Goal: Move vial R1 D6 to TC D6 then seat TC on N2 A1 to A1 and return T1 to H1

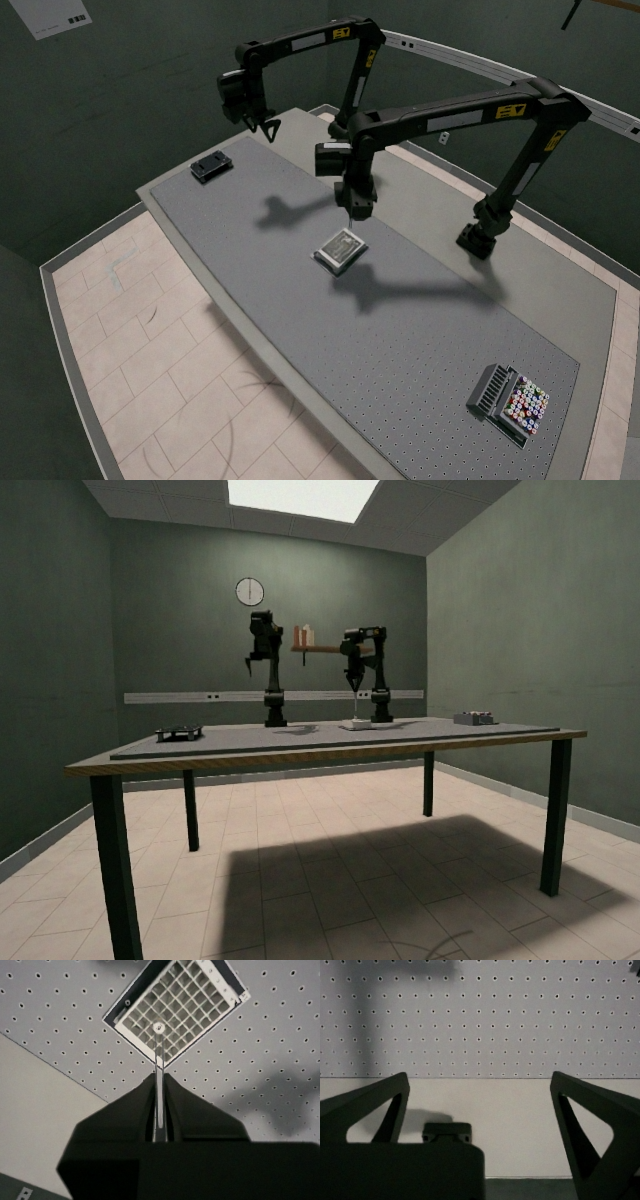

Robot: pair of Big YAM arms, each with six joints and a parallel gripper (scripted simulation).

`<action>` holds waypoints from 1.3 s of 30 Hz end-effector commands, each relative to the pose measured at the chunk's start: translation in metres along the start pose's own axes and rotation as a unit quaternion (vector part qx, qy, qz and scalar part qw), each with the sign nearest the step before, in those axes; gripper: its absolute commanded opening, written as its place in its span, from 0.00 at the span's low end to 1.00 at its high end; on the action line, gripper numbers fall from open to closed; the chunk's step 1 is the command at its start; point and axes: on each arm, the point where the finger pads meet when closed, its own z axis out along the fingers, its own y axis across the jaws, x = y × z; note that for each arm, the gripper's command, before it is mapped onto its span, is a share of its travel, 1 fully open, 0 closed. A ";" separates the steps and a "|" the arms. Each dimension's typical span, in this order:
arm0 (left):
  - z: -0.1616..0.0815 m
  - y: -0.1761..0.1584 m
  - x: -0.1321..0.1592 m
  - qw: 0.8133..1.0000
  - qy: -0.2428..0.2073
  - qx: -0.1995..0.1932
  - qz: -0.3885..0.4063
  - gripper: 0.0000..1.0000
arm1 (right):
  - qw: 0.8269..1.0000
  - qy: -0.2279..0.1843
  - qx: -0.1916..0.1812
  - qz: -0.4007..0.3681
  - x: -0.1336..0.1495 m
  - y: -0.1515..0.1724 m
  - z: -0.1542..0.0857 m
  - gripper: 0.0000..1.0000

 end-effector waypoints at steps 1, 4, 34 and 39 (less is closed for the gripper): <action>0.003 -0.003 -0.005 1.000 0.001 0.004 0.002 0.07 | 1.000 -0.017 0.005 0.004 -0.007 -0.002 -0.012 1.00; 0.001 -0.006 -0.005 1.000 0.001 0.007 0.002 0.07 | 1.000 -0.017 0.005 0.004 -0.007 -0.002 -0.012 1.00; 0.014 -0.003 -0.004 1.000 0.001 -0.002 0.002 0.07 | 1.000 -0.017 0.005 0.004 -0.007 -0.002 -0.012 1.00; 0.012 -0.005 -0.005 1.000 0.001 0.001 0.002 0.07 | 1.000 -0.017 0.005 0.004 -0.007 -0.002 -0.012 1.00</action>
